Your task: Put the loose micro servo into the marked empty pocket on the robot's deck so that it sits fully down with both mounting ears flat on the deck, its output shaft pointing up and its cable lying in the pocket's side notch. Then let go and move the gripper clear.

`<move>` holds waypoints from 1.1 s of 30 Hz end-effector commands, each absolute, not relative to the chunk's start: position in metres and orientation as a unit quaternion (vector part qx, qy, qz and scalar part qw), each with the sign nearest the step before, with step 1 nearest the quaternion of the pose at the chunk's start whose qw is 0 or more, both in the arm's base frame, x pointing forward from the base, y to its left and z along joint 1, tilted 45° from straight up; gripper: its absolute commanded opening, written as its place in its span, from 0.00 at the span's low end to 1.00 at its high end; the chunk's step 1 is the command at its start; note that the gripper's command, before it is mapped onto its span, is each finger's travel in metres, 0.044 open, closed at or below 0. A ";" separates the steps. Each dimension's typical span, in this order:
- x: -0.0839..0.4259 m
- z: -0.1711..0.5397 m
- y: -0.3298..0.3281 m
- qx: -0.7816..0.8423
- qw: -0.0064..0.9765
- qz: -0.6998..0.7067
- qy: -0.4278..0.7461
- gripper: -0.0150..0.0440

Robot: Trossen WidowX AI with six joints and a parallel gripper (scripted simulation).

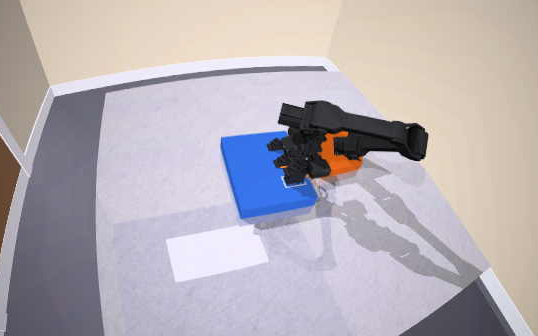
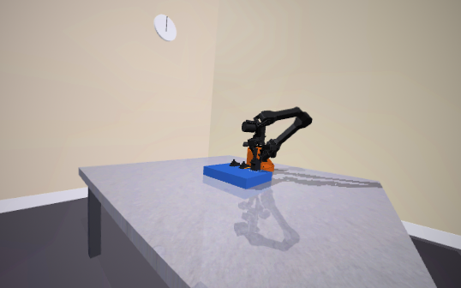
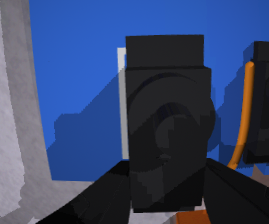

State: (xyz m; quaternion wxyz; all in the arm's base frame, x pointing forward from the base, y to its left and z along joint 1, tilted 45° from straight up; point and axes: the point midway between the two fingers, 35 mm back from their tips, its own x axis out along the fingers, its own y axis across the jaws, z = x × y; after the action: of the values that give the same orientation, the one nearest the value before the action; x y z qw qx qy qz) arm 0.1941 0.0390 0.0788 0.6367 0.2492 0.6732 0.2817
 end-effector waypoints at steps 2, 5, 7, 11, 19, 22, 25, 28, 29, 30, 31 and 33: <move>0.193 0.075 0.042 0.253 0.635 0.280 0.674 0.25; 0.193 0.074 0.044 0.253 0.635 0.280 0.674 0.25; 0.193 0.073 0.045 0.253 0.635 0.280 0.674 0.25; 0.193 0.070 0.047 0.253 0.635 0.280 0.674 0.25; 0.192 0.065 0.052 0.253 0.635 0.280 0.673 0.25; 0.192 0.063 0.055 0.253 0.635 0.280 0.673 0.25; 0.192 0.061 0.057 0.253 0.635 0.281 0.673 0.25; 0.191 0.059 0.059 0.253 0.635 0.281 0.673 0.25; 0.191 0.058 0.059 0.253 0.635 0.281 0.673 0.25; 0.191 0.058 0.060 0.253 0.635 0.281 0.673 0.25; 0.191 0.057 0.060 0.253 0.635 0.281 0.673 0.25; 0.191 0.056 0.062 0.253 0.635 0.281 0.673 0.25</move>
State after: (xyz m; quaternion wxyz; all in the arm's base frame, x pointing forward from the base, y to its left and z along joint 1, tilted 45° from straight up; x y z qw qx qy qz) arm 0.1918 0.0598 0.0583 0.6358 0.2504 0.6733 0.2822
